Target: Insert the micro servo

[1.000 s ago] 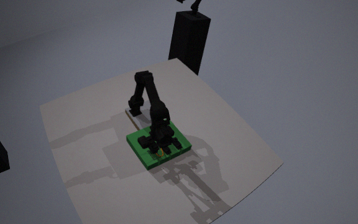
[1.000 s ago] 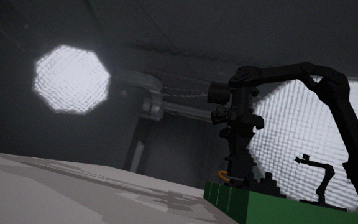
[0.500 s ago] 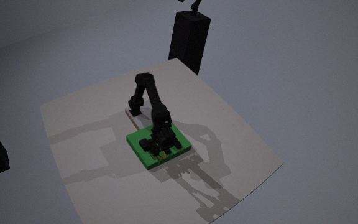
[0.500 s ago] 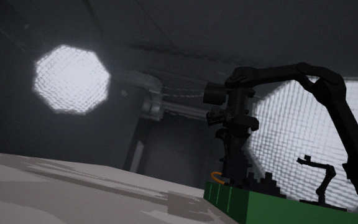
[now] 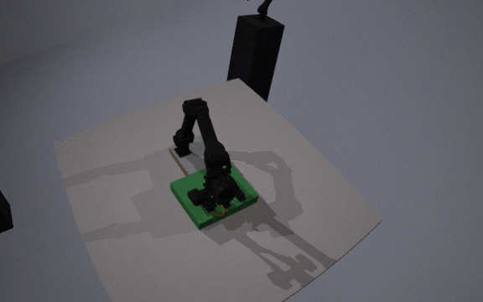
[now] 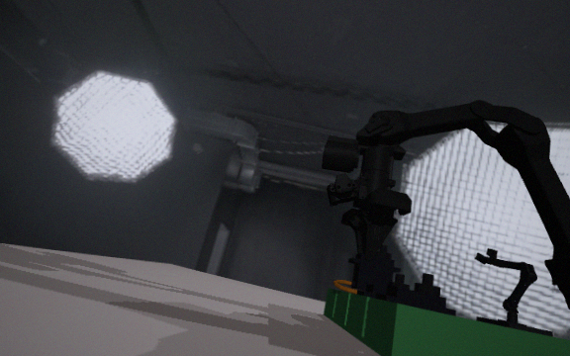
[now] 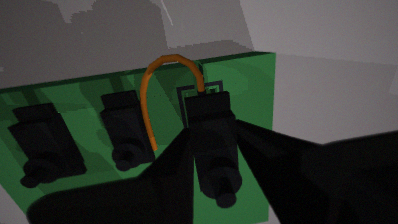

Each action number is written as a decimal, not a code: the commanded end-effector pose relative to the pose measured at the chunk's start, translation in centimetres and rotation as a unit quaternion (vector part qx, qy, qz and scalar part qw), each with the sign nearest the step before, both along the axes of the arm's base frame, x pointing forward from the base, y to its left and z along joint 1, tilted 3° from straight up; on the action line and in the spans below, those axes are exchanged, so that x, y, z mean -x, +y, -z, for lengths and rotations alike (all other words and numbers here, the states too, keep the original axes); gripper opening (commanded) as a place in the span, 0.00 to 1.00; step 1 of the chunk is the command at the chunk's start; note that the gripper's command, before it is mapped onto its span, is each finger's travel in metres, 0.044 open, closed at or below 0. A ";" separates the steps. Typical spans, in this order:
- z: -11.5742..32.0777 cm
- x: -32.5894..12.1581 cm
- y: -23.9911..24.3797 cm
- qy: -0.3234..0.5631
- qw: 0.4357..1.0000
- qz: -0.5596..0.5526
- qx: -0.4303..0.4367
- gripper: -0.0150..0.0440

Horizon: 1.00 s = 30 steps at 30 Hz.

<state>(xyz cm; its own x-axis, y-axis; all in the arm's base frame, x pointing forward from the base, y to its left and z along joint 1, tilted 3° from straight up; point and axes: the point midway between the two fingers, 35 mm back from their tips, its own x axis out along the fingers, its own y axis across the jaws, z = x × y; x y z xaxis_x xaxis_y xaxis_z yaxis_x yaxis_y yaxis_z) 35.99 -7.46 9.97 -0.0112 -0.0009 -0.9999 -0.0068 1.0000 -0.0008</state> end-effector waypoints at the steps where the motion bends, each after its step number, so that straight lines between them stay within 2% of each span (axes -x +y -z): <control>1: 0.0 -0.1 0.0 -0.001 1.000 0.002 0.000 0.25; 30: 2.4 0.0 0.0 -0.001 1.000 0.002 0.000 0.25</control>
<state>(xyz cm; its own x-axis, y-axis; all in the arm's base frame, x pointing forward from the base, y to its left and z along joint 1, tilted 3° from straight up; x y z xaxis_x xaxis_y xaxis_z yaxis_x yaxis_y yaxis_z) 35.99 -7.48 7.85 -0.0102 -0.0022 -0.9999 -0.0040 1.0000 -0.0022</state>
